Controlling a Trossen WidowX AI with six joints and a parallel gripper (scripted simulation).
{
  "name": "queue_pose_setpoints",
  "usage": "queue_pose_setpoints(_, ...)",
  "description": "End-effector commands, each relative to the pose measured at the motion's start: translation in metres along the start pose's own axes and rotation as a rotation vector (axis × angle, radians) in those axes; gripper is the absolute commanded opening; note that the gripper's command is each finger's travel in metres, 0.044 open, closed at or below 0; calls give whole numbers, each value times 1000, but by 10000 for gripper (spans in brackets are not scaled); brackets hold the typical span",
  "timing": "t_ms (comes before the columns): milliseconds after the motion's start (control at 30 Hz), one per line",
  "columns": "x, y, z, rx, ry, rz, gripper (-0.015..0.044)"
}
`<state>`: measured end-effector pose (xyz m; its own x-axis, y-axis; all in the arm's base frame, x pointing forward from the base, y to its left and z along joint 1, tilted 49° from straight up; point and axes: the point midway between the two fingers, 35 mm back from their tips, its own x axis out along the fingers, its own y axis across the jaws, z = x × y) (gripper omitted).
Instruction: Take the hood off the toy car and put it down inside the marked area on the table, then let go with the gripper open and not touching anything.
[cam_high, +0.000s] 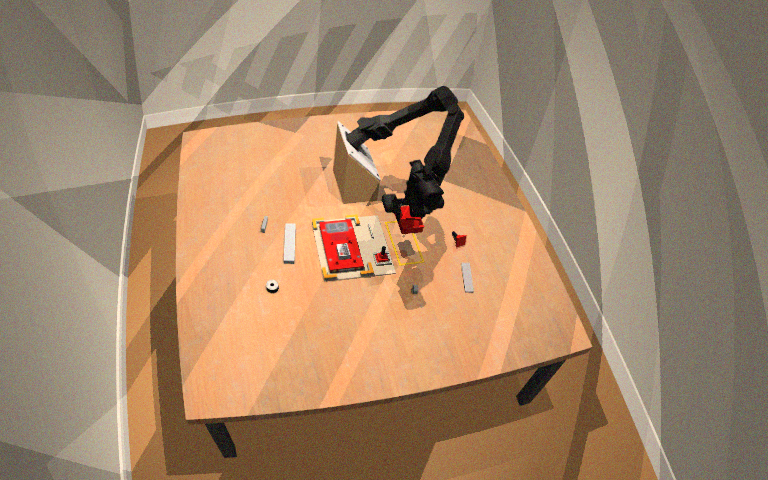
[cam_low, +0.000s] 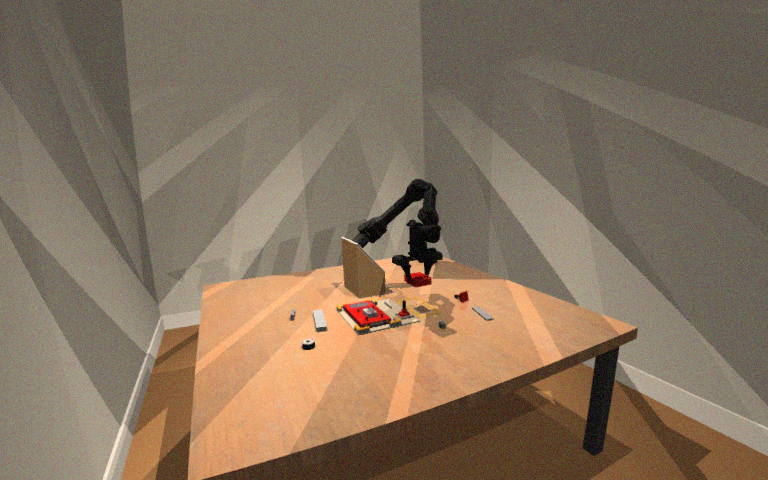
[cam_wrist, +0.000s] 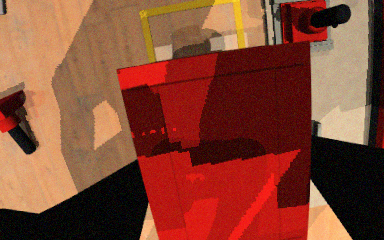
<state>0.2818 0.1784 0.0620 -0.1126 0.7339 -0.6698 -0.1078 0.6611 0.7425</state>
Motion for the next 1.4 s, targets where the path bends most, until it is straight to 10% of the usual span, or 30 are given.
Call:
queue_pose_setpoints(0, 1, 3, -3, 4, 3, 6, 0)
queue_pose_setpoints(1367, 26, 2, -1, 4, 4, 3, 0)
